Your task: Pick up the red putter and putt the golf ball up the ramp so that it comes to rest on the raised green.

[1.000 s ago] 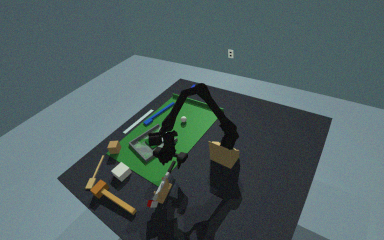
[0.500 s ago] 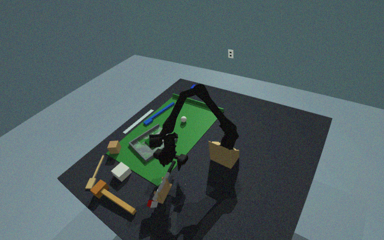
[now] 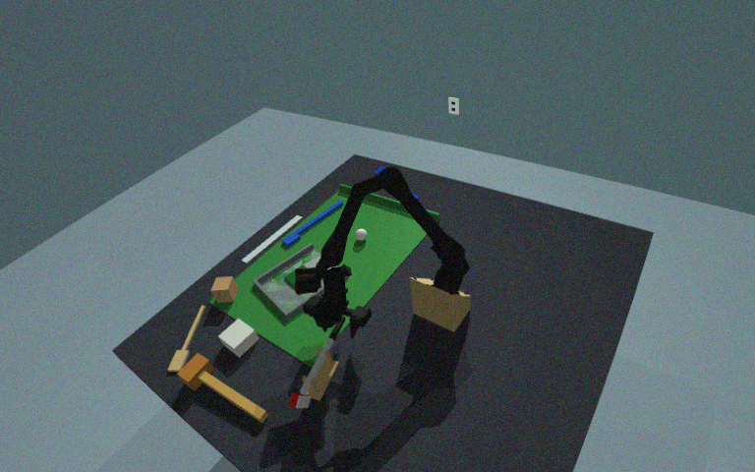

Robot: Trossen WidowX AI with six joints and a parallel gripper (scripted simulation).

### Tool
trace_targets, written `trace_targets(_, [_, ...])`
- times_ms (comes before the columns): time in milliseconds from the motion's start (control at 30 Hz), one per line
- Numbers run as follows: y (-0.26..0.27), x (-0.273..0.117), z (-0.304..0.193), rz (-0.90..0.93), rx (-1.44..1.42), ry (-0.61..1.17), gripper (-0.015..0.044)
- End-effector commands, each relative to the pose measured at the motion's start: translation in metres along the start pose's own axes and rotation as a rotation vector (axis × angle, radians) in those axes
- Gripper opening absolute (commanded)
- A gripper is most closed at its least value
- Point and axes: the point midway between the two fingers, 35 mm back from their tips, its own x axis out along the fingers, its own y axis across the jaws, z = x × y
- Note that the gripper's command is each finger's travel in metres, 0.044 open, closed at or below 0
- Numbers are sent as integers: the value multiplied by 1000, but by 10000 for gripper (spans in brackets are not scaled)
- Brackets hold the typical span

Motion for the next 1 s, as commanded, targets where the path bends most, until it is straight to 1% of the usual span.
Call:
trace_targets(0, [0,0,0,-1,0,0,335])
trace_targets(367, [0,0,0,-1,0,0,46])
trace_targets(600, [0,0,0,-1,0,0,0])
trace_targets(700, [-1,-8,3,-1,0,-1,0])
trace_targets(967, [-4,-68,21,0,-1,-5,0])
